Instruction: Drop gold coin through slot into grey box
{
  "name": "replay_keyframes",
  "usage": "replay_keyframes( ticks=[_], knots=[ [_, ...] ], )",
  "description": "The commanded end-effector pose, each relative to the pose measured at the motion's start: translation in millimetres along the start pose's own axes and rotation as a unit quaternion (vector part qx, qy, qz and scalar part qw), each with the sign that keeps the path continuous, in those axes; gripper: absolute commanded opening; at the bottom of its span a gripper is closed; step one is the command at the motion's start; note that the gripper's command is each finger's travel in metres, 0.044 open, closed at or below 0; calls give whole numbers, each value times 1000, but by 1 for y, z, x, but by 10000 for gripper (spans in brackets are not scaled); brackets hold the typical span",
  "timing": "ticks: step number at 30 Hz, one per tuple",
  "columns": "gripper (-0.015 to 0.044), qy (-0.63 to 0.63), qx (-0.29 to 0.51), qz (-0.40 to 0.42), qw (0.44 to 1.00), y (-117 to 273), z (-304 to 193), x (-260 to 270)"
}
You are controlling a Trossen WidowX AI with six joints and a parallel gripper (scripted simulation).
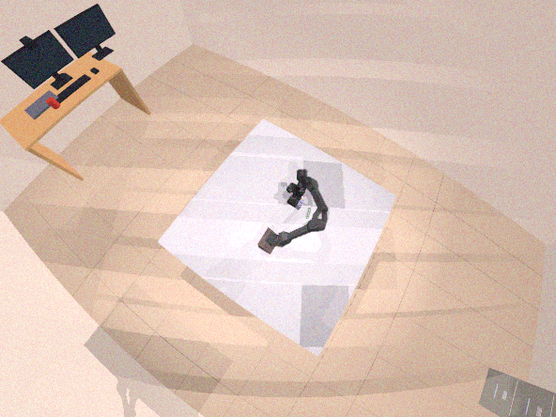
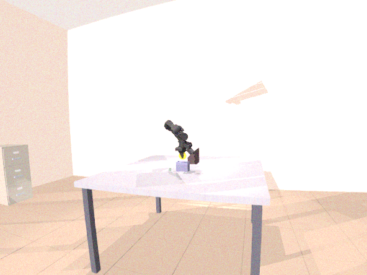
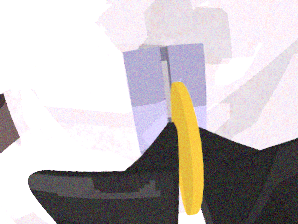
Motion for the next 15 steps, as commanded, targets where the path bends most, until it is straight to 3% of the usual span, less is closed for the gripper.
replay_keyframes(
  ticks=[1, 15],
  knots=[
    [0, -1, 0, 0, 1000, 0, -1, 0],
    [0, 2, 0, 0, 1000, -6, 0, 0]
  ],
)
Point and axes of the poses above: the point midway between the two fingers, 35 mm back from their tips, its own y axis back along the fingers, its own x axis across the jaws, z = x × y, the point moved 3 cm from there along y, back along the fingers, and after that the axes turned 11 degrees about -y, right-handed, at the moved point
